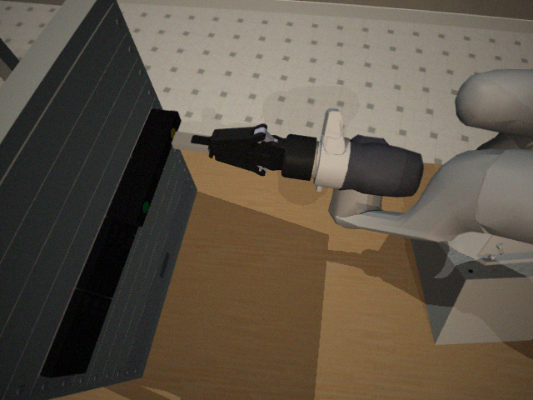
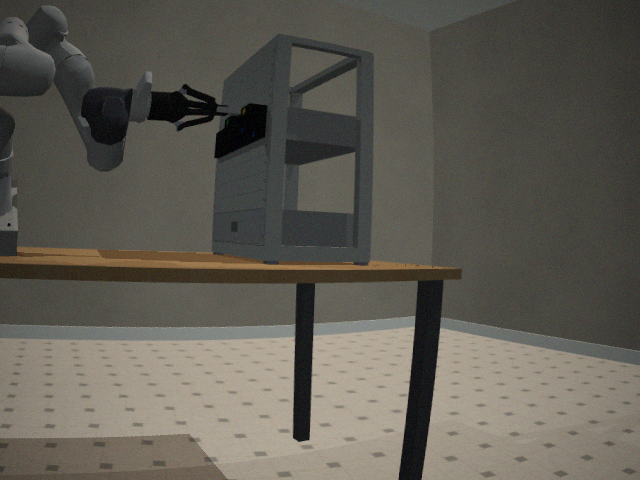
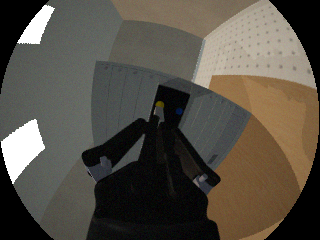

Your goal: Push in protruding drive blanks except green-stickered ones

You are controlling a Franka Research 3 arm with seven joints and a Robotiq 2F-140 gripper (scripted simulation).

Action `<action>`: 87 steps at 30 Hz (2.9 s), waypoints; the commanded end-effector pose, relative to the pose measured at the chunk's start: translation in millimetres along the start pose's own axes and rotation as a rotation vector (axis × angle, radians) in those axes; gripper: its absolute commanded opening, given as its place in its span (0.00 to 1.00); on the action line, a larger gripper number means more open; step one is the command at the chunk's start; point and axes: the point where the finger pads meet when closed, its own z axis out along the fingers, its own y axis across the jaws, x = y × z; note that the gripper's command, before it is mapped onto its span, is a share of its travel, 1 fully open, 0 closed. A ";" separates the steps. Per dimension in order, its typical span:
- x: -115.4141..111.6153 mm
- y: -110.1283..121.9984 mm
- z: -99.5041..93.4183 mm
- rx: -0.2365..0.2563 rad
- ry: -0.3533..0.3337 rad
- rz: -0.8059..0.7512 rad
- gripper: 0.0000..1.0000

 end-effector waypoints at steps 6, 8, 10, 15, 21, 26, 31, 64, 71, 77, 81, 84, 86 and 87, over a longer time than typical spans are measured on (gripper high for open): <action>-0.9 0.7 0.1 -0.001 0.000 -0.003 0.00; -0.9 0.8 0.6 -0.001 0.000 -0.003 0.00; -0.8 0.9 2.7 -0.001 0.000 -0.003 0.00; -0.7 1.3 7.6 -0.001 0.000 -0.003 0.00; -0.6 1.5 10.1 -0.001 0.000 -0.003 0.00; -0.6 1.5 10.2 -0.001 0.000 -0.003 0.00; -0.2 1.5 12.7 -0.001 0.000 -0.003 0.00; 2.2 1.6 30.1 -0.001 0.000 -0.003 0.00; 3.2 1.6 32.5 -0.001 0.000 -0.003 0.00; 3.5 1.6 33.1 -0.001 0.000 -0.003 0.00; 3.5 1.6 33.1 -0.001 0.000 -0.003 0.00; 3.6 1.6 33.3 -0.001 0.000 -0.003 0.00; 4.1 1.6 34.3 -0.001 0.000 -0.003 0.00; 4.3 1.6 34.9 -0.001 0.000 -0.003 0.00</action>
